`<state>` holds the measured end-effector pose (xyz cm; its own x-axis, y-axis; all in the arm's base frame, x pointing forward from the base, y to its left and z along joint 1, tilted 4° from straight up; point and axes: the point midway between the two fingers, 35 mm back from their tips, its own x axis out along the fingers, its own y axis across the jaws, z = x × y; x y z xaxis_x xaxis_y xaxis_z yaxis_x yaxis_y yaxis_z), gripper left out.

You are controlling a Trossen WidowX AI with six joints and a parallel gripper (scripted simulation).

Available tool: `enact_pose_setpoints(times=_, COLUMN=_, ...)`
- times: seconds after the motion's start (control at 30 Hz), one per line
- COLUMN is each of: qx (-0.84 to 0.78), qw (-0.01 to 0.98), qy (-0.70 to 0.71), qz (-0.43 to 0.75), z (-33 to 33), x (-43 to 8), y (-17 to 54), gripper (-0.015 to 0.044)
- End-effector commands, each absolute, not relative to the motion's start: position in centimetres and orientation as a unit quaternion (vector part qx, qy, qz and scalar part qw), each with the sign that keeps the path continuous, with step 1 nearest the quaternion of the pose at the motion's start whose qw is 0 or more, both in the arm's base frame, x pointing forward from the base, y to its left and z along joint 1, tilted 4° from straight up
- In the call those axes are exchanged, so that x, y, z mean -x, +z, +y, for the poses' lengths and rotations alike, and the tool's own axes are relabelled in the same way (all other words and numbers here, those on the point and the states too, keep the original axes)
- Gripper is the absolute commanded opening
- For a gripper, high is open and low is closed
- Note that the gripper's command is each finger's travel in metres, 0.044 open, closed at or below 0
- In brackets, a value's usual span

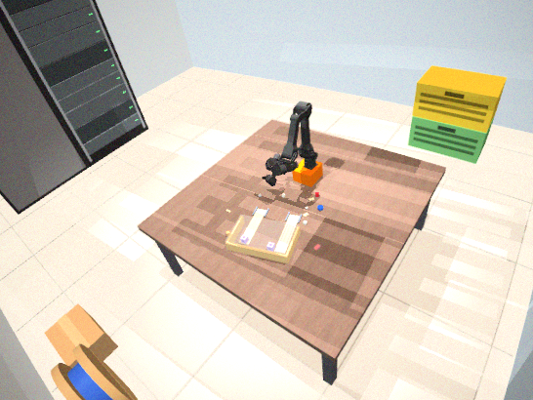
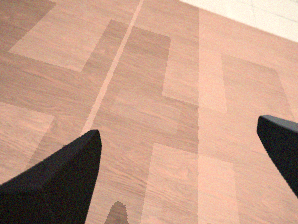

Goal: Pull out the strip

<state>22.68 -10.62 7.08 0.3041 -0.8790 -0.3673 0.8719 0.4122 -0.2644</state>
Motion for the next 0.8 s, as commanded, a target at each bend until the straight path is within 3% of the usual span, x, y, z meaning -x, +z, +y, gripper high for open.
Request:
enact_pose_setpoints(times=0.0, qx=0.006, qw=0.810, qy=-0.537, qz=0.236, z=-10.5, x=-22.8, y=7.1, gripper=0.0400)
enact_pose_setpoints(times=0.3, qx=-0.004, qw=0.916, qy=-0.227, qz=0.331, z=-1.7, x=-28.5, y=8.9, gripper=0.0400)
enact_pose_setpoints(times=0.53, qx=0.057, qw=0.954, qy=0.077, qz=0.284, z=7.4, x=-29.5, y=14.3, gripper=0.0400)
enact_pose_setpoints(times=0.77, qx=0.065, qw=0.954, qy=0.106, qz=0.273, z=8.3, x=-29.3, y=15.0, gripper=0.0400)
